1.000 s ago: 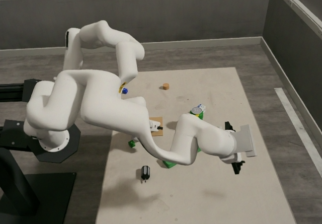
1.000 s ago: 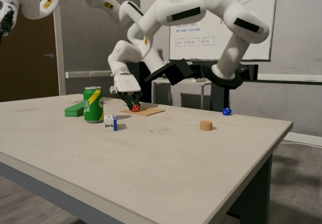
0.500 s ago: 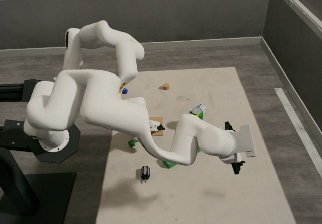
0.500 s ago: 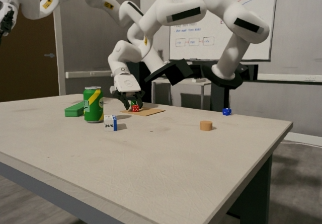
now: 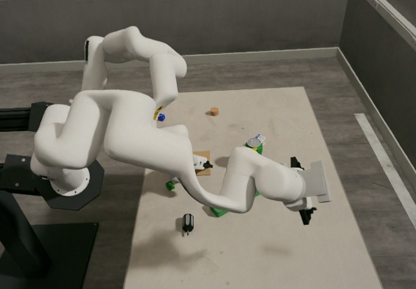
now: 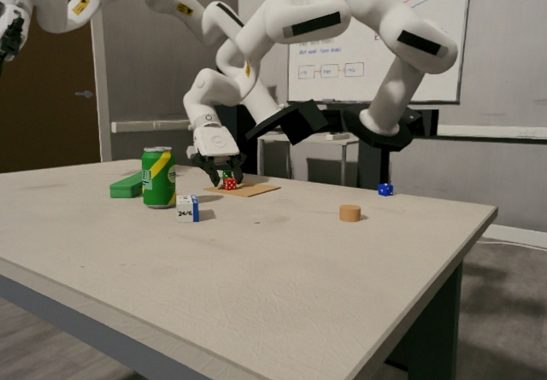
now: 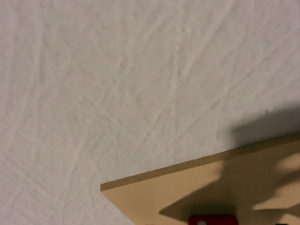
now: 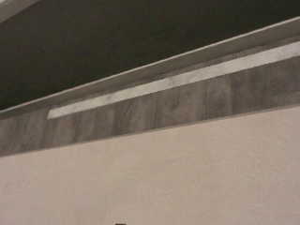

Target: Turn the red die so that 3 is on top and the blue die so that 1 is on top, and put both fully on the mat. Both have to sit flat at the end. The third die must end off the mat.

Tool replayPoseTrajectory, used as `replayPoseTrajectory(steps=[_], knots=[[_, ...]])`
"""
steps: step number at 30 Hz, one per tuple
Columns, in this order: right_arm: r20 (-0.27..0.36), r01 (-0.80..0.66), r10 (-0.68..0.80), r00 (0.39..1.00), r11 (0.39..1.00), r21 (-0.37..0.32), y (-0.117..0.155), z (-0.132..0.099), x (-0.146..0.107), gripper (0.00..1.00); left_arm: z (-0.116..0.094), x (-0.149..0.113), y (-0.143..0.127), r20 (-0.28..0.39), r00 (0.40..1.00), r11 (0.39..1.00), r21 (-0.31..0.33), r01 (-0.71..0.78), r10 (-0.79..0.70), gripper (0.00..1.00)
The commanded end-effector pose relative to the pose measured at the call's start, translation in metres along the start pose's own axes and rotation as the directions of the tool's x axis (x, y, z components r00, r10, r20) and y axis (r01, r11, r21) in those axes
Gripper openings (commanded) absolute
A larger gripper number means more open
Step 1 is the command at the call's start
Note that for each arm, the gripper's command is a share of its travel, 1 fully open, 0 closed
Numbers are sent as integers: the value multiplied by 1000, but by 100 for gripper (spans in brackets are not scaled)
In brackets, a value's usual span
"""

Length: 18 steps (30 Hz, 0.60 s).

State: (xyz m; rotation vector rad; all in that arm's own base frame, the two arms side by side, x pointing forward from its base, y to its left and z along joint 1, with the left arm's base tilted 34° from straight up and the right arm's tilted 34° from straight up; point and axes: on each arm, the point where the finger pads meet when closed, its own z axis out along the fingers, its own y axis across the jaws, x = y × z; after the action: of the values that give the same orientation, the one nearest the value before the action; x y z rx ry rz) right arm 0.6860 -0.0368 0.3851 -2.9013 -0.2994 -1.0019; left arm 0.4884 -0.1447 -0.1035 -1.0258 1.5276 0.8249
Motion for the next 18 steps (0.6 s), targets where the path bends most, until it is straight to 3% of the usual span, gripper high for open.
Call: replayPoseTrajectory(steps=[1, 18], knots=[[-5, 2, -2, 1000, 1000, -1, -1, -2, 2, 100, -1, -1, -1, -1, 1000, 1000, 2, 3, -3, 63], [-5, 2, -2, 1000, 1000, -1, -1, -2, 2, 100, -22, -22, -1, -1, 1000, 1000, 2, 3, -3, 63]])
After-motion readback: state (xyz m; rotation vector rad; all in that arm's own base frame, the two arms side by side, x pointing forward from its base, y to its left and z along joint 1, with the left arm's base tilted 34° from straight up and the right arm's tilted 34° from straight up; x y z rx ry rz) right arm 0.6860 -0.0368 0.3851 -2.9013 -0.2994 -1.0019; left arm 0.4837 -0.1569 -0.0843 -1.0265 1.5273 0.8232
